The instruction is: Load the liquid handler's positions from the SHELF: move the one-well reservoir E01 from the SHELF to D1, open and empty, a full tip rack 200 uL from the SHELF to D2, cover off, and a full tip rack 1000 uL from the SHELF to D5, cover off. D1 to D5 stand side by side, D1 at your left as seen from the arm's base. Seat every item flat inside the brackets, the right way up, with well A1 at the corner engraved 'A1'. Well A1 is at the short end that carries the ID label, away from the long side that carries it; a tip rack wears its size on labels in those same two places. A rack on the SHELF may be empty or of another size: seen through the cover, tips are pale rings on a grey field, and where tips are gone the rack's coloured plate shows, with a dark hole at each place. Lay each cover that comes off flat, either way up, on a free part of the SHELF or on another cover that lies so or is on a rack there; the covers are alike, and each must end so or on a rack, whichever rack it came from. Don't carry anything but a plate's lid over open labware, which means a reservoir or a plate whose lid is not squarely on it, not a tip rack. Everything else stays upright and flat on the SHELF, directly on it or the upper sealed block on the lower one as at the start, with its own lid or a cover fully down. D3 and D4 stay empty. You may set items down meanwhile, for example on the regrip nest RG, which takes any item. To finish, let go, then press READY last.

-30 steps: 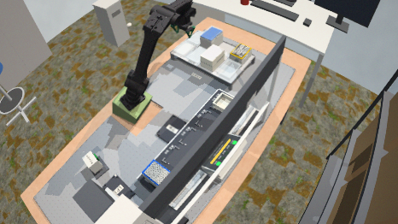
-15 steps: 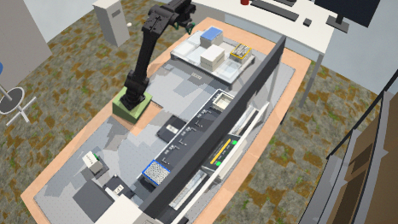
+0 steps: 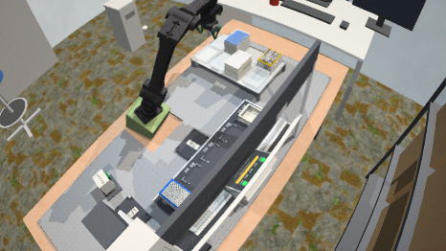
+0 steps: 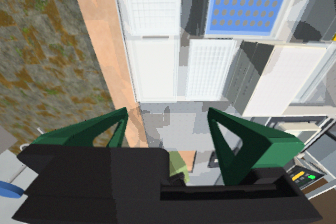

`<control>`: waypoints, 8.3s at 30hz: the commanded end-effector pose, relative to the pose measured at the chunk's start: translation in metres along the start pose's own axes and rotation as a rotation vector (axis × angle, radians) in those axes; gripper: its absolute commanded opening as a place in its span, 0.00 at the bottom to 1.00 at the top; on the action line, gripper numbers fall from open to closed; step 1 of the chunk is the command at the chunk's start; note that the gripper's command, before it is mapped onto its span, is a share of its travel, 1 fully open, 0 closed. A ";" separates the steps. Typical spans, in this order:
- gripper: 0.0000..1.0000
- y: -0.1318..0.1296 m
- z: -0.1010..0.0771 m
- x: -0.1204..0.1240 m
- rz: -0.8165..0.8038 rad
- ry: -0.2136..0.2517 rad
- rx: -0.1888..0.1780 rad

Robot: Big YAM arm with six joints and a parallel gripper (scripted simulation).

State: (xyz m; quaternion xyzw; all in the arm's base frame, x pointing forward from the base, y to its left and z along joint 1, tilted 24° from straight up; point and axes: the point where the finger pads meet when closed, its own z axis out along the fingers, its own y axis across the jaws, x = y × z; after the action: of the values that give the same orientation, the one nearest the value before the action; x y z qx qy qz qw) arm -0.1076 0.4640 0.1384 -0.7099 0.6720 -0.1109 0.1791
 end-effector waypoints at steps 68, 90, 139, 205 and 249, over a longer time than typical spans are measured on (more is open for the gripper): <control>1.00 -0.264 -0.032 0.029 0.009 -0.045 0.007; 1.00 -0.264 -0.028 0.125 0.003 -0.032 0.006; 1.00 -0.312 -0.040 0.055 0.004 -0.049 0.014; 1.00 -0.307 -0.044 -0.145 0.006 -0.055 0.009; 1.00 -0.303 0.050 -0.143 -0.010 -0.014 0.000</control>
State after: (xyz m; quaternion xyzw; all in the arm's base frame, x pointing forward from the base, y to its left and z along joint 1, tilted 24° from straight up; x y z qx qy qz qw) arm 0.1747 0.6154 0.2302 -0.7110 0.6710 -0.1107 0.1791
